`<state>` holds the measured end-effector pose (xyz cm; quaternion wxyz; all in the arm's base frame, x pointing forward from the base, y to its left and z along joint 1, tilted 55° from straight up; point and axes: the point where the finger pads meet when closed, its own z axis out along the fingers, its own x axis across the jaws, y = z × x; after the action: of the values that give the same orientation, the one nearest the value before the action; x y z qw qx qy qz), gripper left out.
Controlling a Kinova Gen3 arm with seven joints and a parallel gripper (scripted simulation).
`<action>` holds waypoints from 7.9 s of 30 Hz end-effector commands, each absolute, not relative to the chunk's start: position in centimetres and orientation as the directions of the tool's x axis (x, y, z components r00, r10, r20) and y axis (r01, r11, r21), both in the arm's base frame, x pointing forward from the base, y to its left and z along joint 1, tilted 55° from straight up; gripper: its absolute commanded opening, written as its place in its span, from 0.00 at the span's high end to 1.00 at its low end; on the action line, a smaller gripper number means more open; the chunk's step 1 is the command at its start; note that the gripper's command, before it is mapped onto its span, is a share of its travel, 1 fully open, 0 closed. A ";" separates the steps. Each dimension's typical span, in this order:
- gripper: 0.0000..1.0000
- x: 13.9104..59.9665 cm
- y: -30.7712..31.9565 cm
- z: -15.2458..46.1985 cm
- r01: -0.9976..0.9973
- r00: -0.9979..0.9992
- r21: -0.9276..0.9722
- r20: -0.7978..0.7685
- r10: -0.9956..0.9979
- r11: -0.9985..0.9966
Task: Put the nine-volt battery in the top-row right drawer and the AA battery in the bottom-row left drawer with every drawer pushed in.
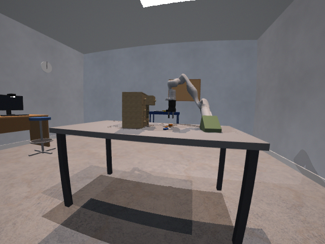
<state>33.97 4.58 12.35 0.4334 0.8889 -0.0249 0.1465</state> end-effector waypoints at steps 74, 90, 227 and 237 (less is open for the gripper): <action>0.19 35.2 0.6 9.1 -0.172 0.955 0.763 0.284 0.084 -0.623; 0.19 35.3 0.5 9.0 -0.172 0.955 0.763 0.284 0.084 -0.623; 0.49 34.6 7.9 12.5 0.333 0.909 0.811 -0.140 0.393 -0.481; 0.49 35.3 8.5 12.0 0.573 0.779 0.741 -0.361 0.513 -0.349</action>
<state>35.09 8.49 12.37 0.4655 0.8263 0.3166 -0.0190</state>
